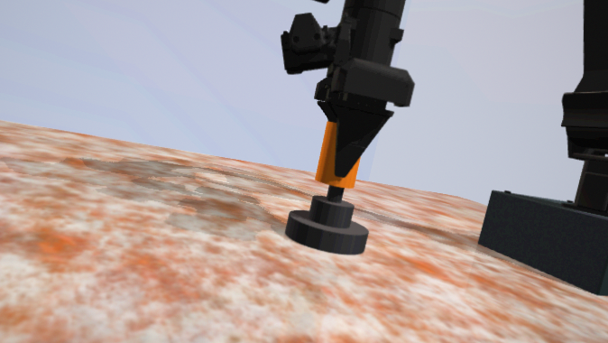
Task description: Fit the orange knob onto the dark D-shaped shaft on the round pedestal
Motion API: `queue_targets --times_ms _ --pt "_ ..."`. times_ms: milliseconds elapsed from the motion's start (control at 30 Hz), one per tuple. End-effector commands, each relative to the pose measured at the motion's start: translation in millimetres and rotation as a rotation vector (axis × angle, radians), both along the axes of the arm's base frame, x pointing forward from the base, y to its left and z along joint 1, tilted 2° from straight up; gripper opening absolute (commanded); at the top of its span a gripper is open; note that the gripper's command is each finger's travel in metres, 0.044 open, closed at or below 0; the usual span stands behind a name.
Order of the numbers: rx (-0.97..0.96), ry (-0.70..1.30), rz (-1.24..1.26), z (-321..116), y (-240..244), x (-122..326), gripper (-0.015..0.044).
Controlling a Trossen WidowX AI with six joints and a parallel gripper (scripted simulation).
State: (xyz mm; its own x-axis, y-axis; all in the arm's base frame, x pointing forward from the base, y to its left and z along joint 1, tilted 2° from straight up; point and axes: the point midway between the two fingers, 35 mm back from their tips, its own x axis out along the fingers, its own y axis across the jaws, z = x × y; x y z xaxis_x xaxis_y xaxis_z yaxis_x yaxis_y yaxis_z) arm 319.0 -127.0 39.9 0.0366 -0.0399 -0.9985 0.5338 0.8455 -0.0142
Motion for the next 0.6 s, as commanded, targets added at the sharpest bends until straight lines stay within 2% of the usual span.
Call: queue_targets --times_ms 0,233,567 --pt "0.000 -0.006 -0.003 4.2 -0.2 1.7 0.0000" --pt "0.008 -0.014 -0.201 5.4 0.9 -1.0 0.0000" --pt "0.009 -0.014 -0.212 2.4 2.2 -4.7 0.0000"
